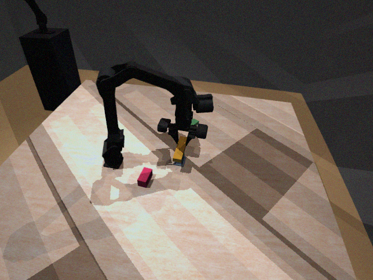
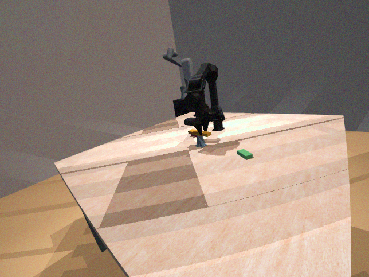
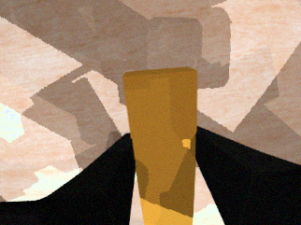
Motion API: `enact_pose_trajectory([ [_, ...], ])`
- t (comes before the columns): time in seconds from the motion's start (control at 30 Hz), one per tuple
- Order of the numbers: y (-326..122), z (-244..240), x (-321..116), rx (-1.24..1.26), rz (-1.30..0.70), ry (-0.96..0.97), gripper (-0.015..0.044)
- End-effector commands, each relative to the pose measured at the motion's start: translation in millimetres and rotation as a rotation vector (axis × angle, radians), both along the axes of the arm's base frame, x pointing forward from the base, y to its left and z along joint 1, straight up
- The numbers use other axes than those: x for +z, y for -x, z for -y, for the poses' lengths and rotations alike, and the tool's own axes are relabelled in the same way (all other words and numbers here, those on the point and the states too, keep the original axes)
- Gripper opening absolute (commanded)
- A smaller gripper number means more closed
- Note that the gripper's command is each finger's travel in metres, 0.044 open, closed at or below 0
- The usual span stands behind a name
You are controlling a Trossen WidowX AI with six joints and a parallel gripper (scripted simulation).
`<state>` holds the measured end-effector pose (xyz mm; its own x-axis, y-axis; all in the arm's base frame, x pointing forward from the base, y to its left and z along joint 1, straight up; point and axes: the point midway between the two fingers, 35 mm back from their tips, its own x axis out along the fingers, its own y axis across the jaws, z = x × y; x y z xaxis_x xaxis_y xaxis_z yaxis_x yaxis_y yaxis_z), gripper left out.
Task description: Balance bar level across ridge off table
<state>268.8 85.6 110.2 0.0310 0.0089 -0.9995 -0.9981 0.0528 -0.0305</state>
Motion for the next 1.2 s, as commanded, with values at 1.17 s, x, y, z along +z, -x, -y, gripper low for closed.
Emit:
enact_pose_trajectory([
  [1.17,0.0,0.0,0.0,0.000,0.000,0.000,0.0171],
])
